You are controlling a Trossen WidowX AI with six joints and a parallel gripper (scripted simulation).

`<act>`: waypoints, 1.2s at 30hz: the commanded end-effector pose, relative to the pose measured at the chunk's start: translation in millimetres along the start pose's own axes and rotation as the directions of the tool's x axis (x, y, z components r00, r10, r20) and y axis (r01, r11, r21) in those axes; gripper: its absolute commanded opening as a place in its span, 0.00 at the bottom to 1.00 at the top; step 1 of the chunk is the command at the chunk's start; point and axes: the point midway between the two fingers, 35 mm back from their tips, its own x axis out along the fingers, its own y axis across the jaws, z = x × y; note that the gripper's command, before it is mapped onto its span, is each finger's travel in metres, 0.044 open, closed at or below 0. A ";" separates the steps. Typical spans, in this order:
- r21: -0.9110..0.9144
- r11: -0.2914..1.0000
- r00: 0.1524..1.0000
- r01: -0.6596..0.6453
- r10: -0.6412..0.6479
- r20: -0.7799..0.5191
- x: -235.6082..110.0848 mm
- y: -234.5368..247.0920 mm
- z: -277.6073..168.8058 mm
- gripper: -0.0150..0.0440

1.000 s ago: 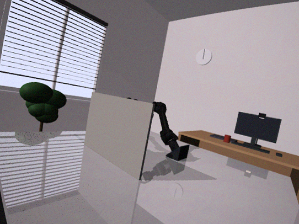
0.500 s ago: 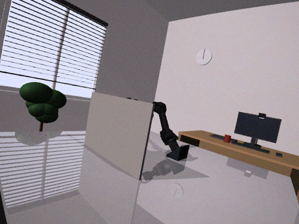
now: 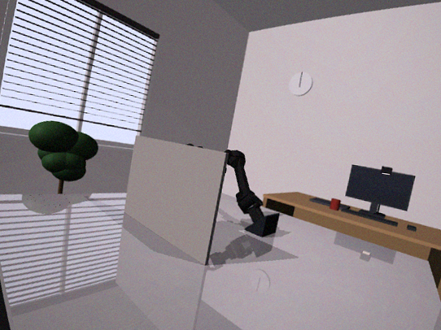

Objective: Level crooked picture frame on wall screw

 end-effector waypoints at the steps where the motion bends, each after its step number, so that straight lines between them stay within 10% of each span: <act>1: 0.005 1.000 1.000 -0.018 0.018 0.000 0.1 5.3 0.6 0.25; 36: 0.005 1.000 1.000 -0.018 0.018 0.000 0.2 3.7 -5.1 0.25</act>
